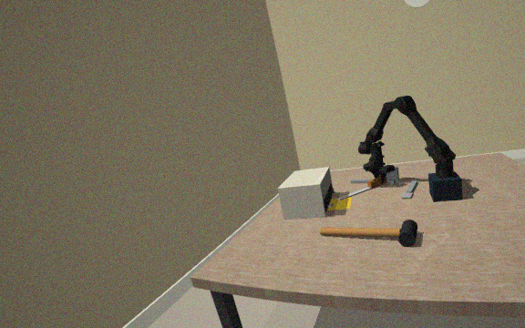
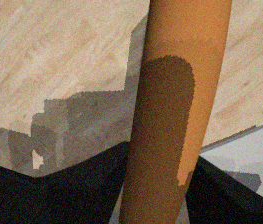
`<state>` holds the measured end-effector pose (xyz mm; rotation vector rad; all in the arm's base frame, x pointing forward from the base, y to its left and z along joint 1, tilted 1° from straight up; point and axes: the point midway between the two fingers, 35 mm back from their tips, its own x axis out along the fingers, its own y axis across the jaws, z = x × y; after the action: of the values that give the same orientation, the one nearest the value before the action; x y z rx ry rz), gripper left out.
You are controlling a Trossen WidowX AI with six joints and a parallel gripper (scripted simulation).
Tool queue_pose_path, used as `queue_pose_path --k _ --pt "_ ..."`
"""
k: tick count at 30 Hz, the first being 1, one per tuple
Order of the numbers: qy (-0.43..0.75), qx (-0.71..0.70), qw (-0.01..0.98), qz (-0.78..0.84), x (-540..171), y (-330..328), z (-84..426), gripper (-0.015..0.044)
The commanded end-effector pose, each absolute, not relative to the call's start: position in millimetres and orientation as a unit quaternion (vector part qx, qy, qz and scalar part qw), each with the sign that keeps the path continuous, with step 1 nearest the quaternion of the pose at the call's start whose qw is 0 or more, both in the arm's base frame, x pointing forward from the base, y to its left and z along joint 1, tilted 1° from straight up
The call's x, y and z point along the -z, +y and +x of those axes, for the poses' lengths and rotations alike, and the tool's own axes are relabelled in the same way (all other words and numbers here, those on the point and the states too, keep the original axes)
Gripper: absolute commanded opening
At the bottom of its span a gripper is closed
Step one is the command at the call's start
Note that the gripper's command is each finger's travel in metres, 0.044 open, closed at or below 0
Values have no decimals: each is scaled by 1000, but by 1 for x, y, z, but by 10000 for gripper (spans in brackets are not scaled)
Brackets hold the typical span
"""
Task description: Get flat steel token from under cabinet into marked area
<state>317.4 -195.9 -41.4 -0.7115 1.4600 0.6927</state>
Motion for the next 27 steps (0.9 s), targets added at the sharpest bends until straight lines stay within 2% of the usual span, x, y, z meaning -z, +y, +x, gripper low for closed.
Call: queue_pose_path --k 1,9,17,20,23,27 --pt "638 -302 636 -313 40 -192 324 0" --pt "638 -302 636 -313 40 -185 330 0" --pt "638 -304 635 -312 42 -186 326 200" --pt "638 -304 635 -312 41 -186 327 200" --pt "638 -303 635 -313 42 -186 326 270" --pt "637 -303 635 -314 42 -186 327 270"
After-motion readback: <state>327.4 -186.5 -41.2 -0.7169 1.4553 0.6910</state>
